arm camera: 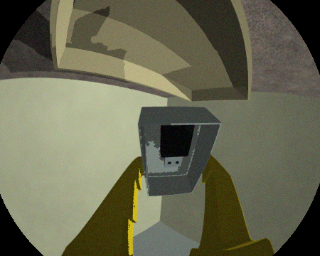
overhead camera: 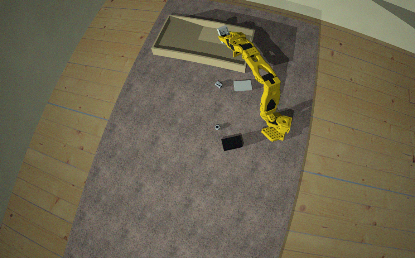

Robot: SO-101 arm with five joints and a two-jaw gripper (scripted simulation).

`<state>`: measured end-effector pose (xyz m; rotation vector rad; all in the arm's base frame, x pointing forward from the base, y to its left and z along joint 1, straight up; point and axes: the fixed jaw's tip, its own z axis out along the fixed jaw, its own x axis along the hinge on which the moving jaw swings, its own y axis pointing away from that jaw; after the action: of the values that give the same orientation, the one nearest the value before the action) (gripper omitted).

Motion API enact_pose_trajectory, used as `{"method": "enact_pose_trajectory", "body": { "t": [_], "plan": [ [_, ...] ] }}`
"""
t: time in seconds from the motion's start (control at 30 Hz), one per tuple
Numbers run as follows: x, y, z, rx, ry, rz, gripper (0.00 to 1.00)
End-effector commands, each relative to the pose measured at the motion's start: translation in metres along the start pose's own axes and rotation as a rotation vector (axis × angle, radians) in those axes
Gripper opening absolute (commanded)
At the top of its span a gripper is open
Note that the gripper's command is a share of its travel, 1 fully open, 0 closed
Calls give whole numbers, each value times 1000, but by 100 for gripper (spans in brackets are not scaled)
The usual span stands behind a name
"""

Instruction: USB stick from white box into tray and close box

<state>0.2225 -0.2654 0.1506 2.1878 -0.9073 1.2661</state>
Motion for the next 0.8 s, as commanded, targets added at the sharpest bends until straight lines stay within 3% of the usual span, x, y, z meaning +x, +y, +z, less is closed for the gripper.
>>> {"method": "enact_pose_trajectory", "body": {
  "t": [0.0,0.77],
  "plan": [
    [20,4,-5,-14,93,-5,21],
    [48,6,-10,-26,271,-6,21]
  ]
}}
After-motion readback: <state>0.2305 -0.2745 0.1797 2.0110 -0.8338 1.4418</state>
